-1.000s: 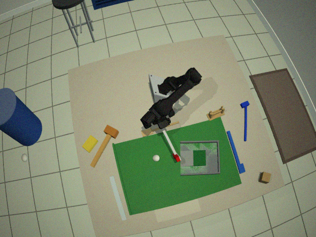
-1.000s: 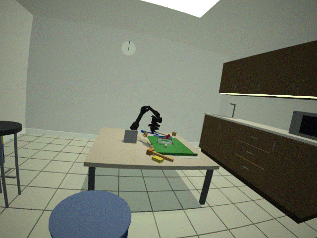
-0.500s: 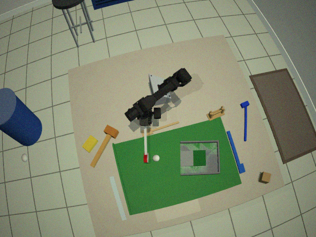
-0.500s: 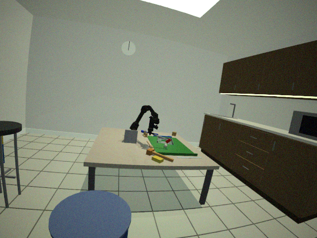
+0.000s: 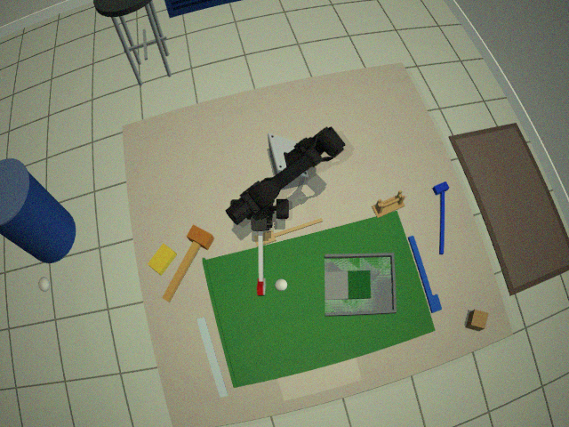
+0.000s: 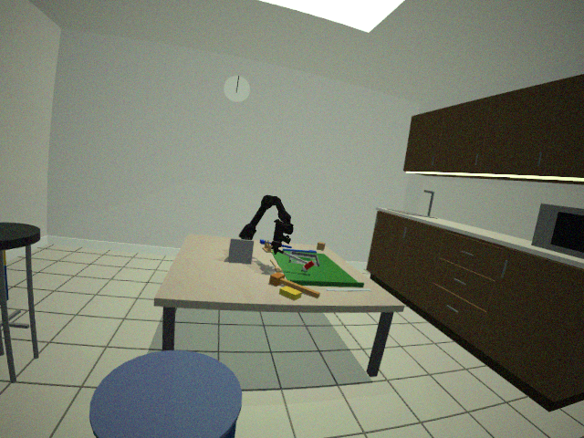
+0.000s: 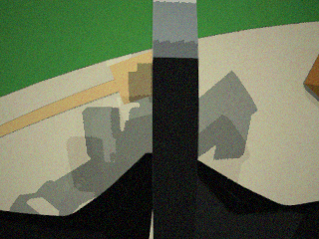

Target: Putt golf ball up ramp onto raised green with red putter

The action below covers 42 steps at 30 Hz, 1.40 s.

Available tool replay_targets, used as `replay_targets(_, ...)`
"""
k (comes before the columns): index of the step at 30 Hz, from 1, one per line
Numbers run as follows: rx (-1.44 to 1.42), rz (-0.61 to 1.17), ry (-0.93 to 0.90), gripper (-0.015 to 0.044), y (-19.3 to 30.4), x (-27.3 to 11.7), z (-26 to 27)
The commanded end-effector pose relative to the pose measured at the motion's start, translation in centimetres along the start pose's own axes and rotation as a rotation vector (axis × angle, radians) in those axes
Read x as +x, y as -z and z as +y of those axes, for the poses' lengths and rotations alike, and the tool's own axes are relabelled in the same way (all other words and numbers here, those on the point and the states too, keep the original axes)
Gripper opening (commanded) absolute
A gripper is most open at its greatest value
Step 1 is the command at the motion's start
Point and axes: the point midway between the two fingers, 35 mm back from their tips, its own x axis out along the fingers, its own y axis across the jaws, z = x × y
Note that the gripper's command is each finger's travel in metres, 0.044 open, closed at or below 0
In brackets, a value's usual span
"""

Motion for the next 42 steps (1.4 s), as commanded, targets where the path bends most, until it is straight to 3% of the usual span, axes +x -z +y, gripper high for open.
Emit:
replay_targets(1, 0.008, -0.012, -0.006, 0.0, -0.1, 0.5, 0.0)
replay_targets(20, 0.007, -0.012, -0.007, 0.0, -0.1, 3.3, 0.0)
replay_targets(33, -0.001, -0.006, 0.002, 0.0, -0.1, 3.1, 0.0)
replay_targets(42, 0.006, -0.012, -0.004, 0.0, -0.1, 3.4, -2.7)
